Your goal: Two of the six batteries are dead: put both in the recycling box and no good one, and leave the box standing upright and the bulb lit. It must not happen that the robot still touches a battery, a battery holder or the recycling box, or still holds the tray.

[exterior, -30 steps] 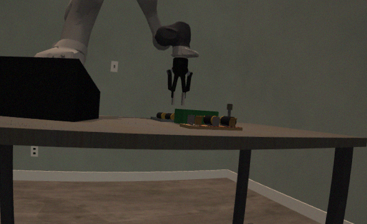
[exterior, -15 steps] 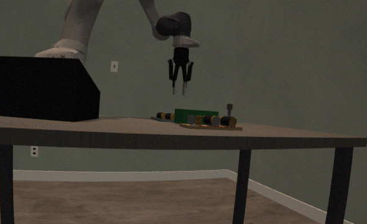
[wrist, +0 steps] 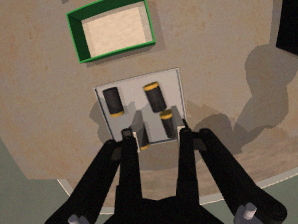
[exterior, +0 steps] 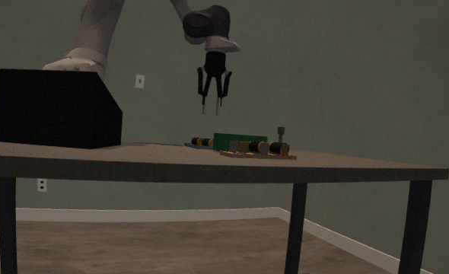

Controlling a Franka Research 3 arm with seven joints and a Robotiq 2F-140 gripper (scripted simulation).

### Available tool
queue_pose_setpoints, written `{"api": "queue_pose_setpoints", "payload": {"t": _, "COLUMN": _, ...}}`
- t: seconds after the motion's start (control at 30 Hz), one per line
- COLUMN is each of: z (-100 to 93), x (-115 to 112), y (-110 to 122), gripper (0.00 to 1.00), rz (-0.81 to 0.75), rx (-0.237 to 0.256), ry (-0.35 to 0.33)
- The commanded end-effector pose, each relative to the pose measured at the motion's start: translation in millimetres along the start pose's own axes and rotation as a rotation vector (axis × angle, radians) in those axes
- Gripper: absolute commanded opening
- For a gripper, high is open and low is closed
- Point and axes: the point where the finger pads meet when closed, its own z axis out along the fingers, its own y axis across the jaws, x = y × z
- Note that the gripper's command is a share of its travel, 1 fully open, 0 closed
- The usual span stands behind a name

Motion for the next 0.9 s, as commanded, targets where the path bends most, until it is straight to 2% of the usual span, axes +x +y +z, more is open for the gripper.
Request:
{"api": "queue_pose_setpoints", "payload": {"t": 0.0, "z": -1.7, "x": 0, "y": -1, "gripper": 0.29, "rz": -0.073, "rx": 0.011, "ry": -0.001}}
{"api": "queue_pose_setpoints", "payload": {"t": 0.13, "z": -1.7, "x": 0, "y": -1, "gripper": 0.29, "rz": -0.087, "rx": 0.011, "ry": -0.001}}
{"api": "queue_pose_setpoints", "payload": {"t": 0.37, "z": -1.7, "x": 0, "y": -1, "gripper": 0.29, "rz": -0.206, "rx": 0.011, "ry": -0.001}}
{"api": "queue_pose_setpoints", "payload": {"t": 0.7, "z": -1.3, "x": 0, "y": -1, "gripper": 0.29, "rz": -0.211, "rx": 0.011, "ry": -0.001}}
{"api": "queue_pose_setpoints", "payload": {"t": 0.77, "z": 6.3, "x": 0, "y": -1, "gripper": 0.29, "rz": -0.211, "rx": 0.011, "ry": -0.001}}
{"api": "queue_pose_setpoints", "payload": {"t": 0.87, "z": 35.4, "x": 0, "y": -2, "gripper": 0.29, "rz": -0.211, "rx": 0.011, "ry": -0.001}}
